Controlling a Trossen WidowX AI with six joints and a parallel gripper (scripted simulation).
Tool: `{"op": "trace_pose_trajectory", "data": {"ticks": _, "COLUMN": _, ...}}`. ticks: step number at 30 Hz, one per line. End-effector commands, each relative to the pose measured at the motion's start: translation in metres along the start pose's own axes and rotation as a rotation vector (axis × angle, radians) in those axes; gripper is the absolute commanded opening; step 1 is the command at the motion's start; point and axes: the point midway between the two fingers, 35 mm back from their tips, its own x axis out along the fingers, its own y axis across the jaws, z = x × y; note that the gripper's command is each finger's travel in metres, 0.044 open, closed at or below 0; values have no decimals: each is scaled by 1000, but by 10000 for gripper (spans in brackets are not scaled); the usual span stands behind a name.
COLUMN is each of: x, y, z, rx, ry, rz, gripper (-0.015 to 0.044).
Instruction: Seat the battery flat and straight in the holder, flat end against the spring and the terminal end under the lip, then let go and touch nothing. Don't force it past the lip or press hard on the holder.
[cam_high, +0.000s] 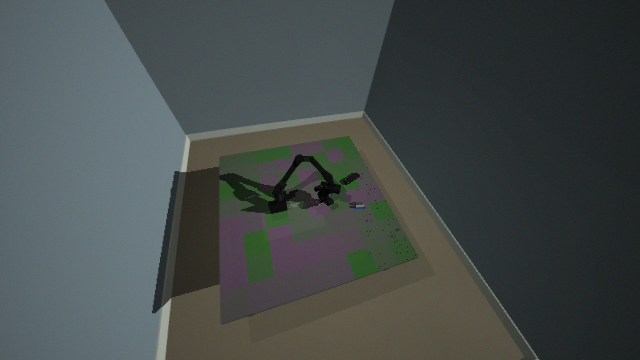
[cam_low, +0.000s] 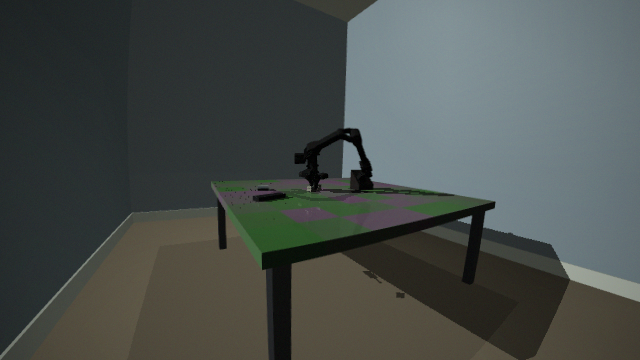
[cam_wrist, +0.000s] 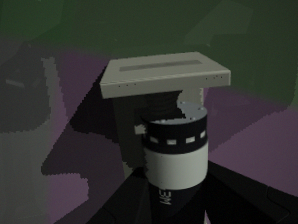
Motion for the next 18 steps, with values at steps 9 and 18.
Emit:
{"op": "trace_pose_trajectory", "data": {"ticks": 9, "x": 0, "y": 3, "z": 3, "rx": -15, "ry": -53, "rz": -1, "gripper": 73}}
{"op": "trace_pose_trajectory", "data": {"ticks": 18, "x": 1, "y": 3, "z": -3, "rx": -15, "ry": -60, "rz": -3, "gripper": 73}}
